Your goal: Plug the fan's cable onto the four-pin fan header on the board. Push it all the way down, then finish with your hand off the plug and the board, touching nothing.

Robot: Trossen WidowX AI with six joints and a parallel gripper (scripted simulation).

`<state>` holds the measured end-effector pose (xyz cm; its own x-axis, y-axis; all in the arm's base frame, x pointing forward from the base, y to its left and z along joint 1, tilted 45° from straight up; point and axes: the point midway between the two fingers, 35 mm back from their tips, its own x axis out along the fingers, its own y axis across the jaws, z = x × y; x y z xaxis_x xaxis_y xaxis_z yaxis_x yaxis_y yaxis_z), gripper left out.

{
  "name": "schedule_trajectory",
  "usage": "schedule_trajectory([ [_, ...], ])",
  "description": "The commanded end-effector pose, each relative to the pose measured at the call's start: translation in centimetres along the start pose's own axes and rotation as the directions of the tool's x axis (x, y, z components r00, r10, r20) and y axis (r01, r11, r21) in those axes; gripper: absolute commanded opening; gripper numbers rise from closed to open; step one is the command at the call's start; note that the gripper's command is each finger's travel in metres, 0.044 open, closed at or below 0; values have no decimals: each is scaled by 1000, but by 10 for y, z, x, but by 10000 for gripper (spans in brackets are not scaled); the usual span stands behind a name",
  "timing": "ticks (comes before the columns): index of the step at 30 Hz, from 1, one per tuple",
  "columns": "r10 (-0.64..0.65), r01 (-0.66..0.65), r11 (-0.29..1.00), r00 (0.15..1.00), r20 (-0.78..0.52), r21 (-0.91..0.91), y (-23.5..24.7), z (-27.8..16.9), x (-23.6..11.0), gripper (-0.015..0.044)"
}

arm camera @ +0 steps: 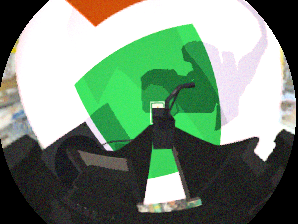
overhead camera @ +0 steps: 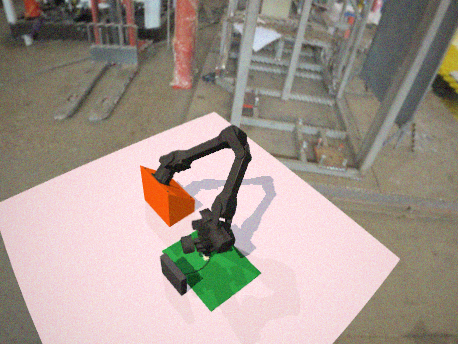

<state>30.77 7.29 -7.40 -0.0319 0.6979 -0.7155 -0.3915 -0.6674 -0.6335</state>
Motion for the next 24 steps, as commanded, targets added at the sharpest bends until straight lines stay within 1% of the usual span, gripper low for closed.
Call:
schedule_trajectory([
  [1, -3, 3, 1000, 1000, -1, 4, 0, 0, 1, 0],
  [24, -3, 3, 1000, 1000, 0, 4, 0, 0, 6, 0],
])
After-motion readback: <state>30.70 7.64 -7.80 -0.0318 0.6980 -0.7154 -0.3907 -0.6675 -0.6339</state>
